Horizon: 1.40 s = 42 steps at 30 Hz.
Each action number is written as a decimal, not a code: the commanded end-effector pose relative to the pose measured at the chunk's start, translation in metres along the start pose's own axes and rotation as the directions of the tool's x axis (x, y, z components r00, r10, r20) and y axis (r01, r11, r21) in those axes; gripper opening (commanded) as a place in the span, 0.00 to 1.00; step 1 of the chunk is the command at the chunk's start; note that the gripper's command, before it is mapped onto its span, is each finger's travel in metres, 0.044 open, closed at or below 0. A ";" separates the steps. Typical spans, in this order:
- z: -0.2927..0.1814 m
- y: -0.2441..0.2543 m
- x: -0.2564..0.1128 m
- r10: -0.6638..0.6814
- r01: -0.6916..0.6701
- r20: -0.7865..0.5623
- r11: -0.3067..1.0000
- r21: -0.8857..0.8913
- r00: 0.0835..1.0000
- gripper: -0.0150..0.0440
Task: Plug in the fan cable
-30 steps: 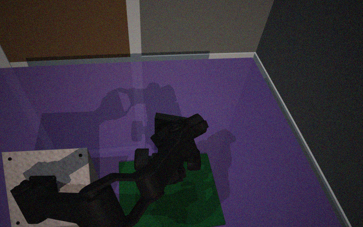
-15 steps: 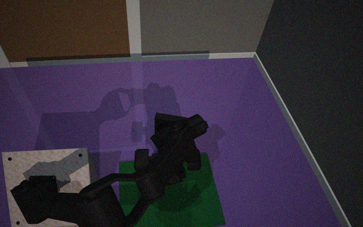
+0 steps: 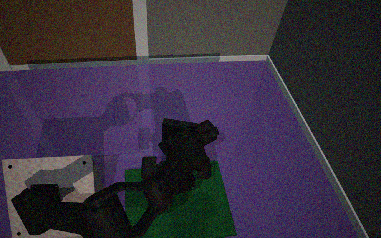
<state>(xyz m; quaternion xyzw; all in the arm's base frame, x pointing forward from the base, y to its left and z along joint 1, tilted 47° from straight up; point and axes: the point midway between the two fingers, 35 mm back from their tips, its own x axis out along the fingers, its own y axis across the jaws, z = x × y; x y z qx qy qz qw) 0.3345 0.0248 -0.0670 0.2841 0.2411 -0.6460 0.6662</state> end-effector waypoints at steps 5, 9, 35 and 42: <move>0.000 0.000 0.002 0.002 -0.002 0.005 1.000 -0.006 1.000 0.25; 0.001 -0.001 0.003 0.002 -0.002 0.005 1.000 -0.006 1.000 0.25; 0.001 -0.001 0.012 0.002 -0.002 0.006 1.000 -0.006 1.000 0.25; 0.001 -0.001 0.017 0.002 -0.002 0.006 1.000 -0.006 1.000 0.25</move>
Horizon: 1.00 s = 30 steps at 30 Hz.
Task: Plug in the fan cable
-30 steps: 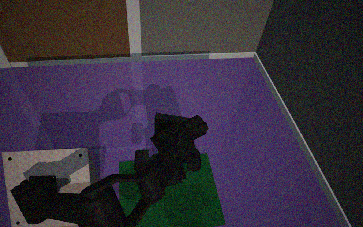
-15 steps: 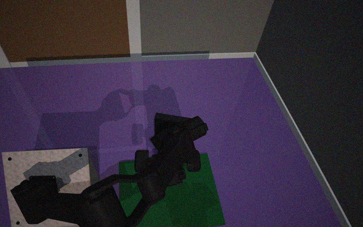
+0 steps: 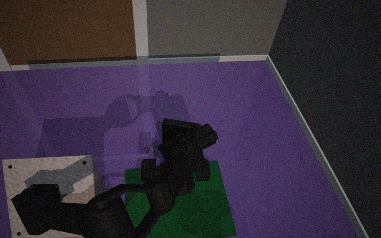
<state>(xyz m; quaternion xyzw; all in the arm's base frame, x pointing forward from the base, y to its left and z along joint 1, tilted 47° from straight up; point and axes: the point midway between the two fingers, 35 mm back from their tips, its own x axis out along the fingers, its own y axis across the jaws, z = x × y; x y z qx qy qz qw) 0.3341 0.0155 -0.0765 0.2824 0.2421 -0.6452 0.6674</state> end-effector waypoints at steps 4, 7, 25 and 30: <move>0.001 0.000 0.006 0.001 -0.001 0.005 1.000 -0.002 1.000 0.25; 0.001 0.000 0.008 0.001 -0.001 0.005 1.000 -0.002 1.000 0.25; 0.000 0.000 0.004 0.001 -0.001 0.001 1.000 -0.001 1.000 0.69; -0.001 0.000 -0.048 0.001 -0.001 0.003 1.000 -0.002 1.000 0.69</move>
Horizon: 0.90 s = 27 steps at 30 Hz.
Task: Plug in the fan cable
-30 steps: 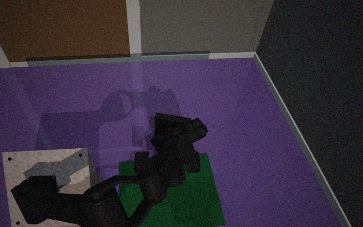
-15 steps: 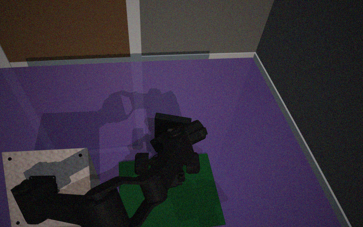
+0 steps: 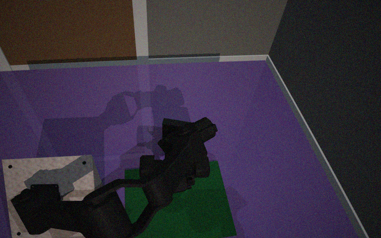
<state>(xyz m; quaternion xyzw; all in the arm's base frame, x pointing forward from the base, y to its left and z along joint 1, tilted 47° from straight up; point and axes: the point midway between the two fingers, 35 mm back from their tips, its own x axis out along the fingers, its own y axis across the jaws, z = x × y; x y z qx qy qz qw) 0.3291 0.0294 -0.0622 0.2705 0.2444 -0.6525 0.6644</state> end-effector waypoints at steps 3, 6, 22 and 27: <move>-0.001 0.003 -0.028 0.021 -0.021 -0.012 1.000 0.012 1.000 0.69; 0.009 0.006 -0.029 0.021 -0.021 -0.014 1.000 0.011 1.000 0.69; 0.119 0.014 -0.027 0.021 -0.021 -0.007 1.000 0.011 1.000 0.69; 0.119 0.014 -0.027 0.021 -0.021 -0.007 1.000 0.011 1.000 0.69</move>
